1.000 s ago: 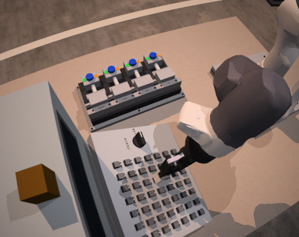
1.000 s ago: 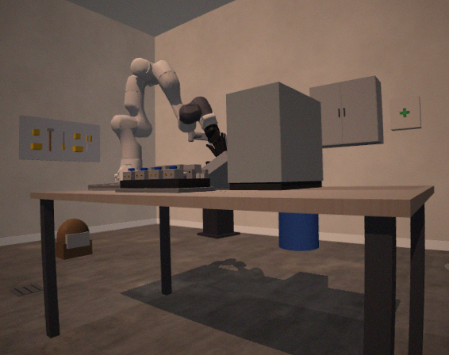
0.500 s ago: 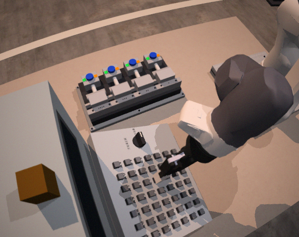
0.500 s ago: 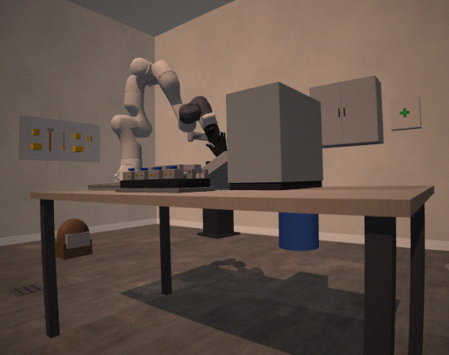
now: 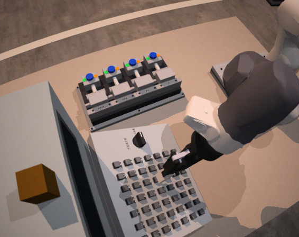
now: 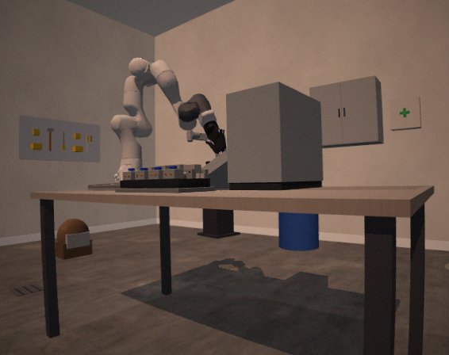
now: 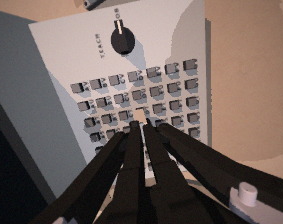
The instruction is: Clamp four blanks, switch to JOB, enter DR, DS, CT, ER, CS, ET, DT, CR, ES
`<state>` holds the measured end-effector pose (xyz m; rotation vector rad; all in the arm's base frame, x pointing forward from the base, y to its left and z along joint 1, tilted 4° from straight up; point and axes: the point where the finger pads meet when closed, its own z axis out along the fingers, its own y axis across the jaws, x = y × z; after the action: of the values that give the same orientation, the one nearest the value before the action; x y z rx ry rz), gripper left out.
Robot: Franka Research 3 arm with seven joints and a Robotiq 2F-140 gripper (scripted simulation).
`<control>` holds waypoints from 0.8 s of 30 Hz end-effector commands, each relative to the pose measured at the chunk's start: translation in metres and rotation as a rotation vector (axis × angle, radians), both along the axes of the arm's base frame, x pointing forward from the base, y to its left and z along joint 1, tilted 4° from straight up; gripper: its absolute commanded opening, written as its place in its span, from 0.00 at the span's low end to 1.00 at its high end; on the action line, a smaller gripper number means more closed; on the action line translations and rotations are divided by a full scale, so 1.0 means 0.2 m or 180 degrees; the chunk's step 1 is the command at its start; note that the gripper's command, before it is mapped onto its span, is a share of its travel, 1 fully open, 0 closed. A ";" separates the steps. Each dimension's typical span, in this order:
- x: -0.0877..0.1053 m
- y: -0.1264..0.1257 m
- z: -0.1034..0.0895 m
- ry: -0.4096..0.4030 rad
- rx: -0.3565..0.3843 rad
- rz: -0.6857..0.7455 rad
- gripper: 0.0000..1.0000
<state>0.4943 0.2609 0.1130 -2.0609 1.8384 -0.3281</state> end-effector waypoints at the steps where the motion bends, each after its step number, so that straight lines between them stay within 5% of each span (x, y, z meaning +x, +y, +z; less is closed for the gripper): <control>1: -0.01 -0.01 0.01 0.0019 -0.0041 0.0070 0.00; 24: -0.04 -0.02 0.06 0.0021 -0.0042 0.0070 0.00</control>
<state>0.4899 0.2570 0.1262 -2.0608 1.8416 -0.3291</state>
